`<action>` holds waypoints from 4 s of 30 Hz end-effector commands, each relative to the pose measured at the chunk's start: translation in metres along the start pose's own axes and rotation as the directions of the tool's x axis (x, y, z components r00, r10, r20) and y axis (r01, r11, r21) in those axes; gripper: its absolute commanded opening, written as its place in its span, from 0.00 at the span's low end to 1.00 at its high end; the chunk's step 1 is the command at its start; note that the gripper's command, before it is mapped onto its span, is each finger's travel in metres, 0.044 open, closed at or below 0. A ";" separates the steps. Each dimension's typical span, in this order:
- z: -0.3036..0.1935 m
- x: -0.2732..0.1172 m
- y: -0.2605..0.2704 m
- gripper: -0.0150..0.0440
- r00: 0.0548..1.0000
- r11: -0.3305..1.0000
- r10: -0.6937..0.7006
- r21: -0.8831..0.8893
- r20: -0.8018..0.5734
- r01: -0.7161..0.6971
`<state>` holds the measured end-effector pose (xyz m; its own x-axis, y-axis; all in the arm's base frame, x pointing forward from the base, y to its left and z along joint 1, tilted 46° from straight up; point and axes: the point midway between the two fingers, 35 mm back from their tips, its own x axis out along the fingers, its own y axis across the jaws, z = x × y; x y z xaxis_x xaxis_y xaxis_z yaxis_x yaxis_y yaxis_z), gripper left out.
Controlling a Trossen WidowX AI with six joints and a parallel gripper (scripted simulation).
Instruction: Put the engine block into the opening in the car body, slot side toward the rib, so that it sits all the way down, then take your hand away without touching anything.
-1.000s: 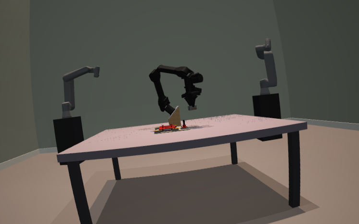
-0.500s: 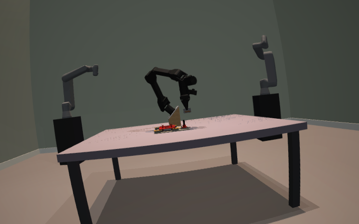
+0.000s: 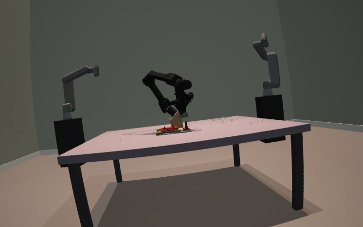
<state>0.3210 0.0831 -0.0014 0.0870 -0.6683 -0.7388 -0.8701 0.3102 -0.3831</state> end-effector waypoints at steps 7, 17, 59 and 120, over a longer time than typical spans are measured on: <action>-0.023 0.011 -0.020 0.25 1.000 0.957 -0.006 0.289 -0.009 0.009; -0.048 0.022 -0.038 0.25 1.000 0.831 -0.012 0.556 -0.021 0.022; -0.088 0.038 -0.061 0.52 0.999 0.557 -0.021 0.829 -0.049 0.052; -0.087 0.038 -0.062 0.52 0.999 0.395 -0.021 0.917 -0.049 0.053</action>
<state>0.3355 -0.0199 0.0422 0.0805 -0.7053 -0.7043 0.1081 0.7086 -0.6972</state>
